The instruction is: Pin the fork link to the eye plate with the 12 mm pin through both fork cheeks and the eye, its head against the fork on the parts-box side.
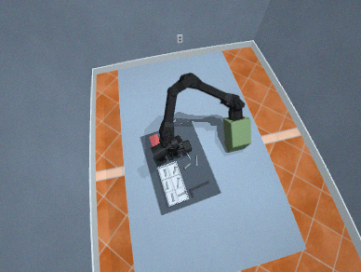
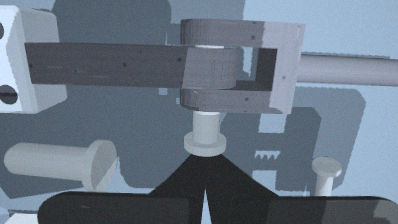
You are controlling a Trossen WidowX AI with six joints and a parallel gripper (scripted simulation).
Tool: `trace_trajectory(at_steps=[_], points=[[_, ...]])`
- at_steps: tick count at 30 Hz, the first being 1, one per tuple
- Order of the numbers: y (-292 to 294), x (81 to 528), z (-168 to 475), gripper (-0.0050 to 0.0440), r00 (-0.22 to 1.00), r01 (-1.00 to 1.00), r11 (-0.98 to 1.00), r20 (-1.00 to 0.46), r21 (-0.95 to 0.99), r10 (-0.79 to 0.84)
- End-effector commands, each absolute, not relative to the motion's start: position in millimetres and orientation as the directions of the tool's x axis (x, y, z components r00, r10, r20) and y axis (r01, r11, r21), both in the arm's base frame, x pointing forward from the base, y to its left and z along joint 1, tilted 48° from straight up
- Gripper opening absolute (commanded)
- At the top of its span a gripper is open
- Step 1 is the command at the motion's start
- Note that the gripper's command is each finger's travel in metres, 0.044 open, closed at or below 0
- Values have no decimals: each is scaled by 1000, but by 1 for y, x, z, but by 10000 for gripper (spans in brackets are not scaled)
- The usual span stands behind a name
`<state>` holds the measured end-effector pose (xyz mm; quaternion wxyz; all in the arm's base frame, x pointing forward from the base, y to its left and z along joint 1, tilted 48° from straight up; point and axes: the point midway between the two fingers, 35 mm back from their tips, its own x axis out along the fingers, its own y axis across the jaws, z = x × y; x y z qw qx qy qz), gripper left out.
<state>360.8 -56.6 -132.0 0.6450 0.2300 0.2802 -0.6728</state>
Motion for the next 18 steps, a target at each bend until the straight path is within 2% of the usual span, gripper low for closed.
trace_trajectory(at_steps=[1, 18], points=[[-53, 368, -126, -50, -40, 998, -4, -673, -56, -738], [-54, 369, -122, -50, -37, 999, -4, -674, -51, -738]])
